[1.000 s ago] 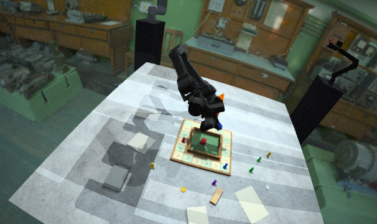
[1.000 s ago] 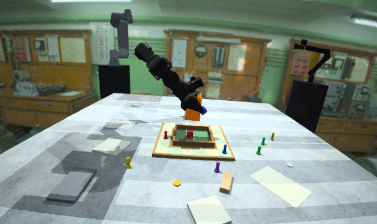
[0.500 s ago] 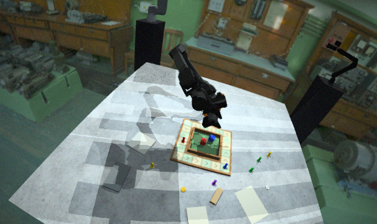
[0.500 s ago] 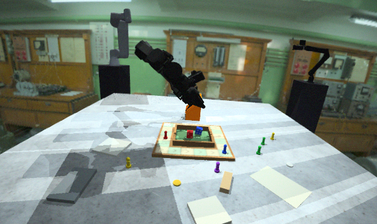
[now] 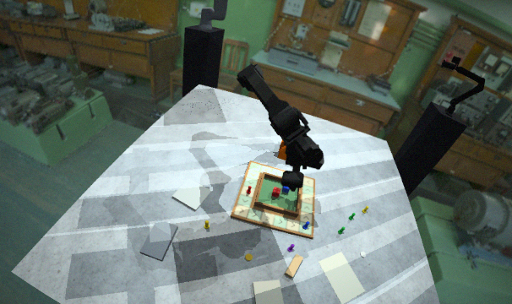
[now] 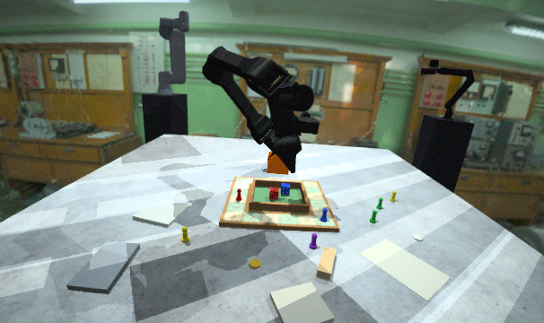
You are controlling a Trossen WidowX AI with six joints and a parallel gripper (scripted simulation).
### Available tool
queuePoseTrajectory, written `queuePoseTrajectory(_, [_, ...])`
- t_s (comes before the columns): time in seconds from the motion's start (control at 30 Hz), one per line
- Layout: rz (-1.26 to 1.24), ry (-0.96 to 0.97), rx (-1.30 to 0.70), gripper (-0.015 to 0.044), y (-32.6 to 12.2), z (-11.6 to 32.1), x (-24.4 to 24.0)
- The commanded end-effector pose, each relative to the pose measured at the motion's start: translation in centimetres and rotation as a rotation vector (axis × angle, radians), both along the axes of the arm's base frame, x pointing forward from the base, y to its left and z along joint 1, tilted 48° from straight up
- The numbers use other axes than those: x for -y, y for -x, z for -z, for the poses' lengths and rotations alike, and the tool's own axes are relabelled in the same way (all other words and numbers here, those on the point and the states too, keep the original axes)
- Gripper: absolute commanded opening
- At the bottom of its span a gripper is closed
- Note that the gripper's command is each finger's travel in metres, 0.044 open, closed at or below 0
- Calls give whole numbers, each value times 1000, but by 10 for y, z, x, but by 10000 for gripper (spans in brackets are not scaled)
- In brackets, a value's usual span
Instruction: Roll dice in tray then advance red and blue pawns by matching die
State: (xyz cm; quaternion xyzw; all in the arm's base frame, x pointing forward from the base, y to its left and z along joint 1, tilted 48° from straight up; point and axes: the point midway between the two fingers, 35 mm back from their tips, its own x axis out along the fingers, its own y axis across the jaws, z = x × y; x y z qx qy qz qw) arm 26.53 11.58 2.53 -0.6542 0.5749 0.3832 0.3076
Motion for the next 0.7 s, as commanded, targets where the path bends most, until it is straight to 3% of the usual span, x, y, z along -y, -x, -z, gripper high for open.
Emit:
queuePoseTrajectory(0.0, [-40,184,61,440,-15,10,-5])
queuePoseTrajectory(0.1, [-66,260,96,440,-23,15,-9])
queuePoseTrajectory(0.17, [-46,189,65,440,-17,12,-7])
queuePoseTrajectory(0.23, [15,184,113,387,-19,8,-3])
queuePoseTrajectory(0.47, [672,116,631,204,-41,-34,54])
queuePoseTrajectory(0.67, [1226,46,1085,200,-45,-69,106])
